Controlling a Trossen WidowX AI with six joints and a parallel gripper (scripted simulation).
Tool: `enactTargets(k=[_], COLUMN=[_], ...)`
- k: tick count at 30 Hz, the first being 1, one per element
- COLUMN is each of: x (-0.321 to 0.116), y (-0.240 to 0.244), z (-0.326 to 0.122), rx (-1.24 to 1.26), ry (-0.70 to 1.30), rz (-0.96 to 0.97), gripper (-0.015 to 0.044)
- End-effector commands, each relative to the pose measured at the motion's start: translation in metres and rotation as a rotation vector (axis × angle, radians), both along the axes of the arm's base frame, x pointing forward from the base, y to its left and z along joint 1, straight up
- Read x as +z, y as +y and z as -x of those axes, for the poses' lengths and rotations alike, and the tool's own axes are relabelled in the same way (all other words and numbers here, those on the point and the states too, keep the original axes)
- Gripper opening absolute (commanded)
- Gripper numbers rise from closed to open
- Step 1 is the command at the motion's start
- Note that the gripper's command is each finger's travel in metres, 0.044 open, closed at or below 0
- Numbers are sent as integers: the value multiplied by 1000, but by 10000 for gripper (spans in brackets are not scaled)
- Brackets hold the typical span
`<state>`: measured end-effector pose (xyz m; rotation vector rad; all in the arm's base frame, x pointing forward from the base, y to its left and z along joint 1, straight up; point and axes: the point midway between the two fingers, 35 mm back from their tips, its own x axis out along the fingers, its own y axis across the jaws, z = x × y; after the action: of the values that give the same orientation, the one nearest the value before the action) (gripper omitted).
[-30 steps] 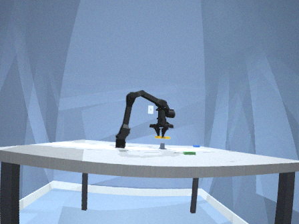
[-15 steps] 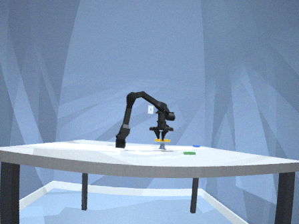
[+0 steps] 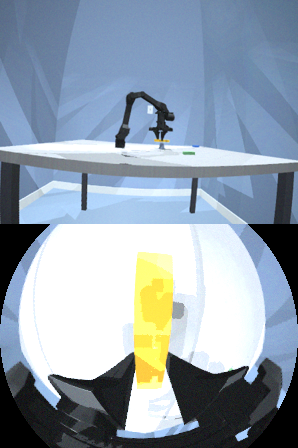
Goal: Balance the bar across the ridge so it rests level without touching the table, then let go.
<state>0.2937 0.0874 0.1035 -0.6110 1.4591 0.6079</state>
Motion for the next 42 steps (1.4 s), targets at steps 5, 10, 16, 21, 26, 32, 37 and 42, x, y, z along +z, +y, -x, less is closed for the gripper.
enactTargets(k=[5, 10, 16, 21, 26, 32, 37, 42], x=[-1, -1, -2, -2, -3, -3, -3, -4], y=[0, 0, 0, 0, 0, 0, 0, 0], z=[0, 0, 0, 0, 0, 0, 0, 0], rx=[4, 4, 4, 4, 4, 4, 4, 4], ry=[-1, -1, -1, -1, -1, -1, -1, -1], rz=[0, 0, 0, 0, 0, 0, 0, 0], gripper=[0, 0, 0, 0, 0, 0, 0, 0])
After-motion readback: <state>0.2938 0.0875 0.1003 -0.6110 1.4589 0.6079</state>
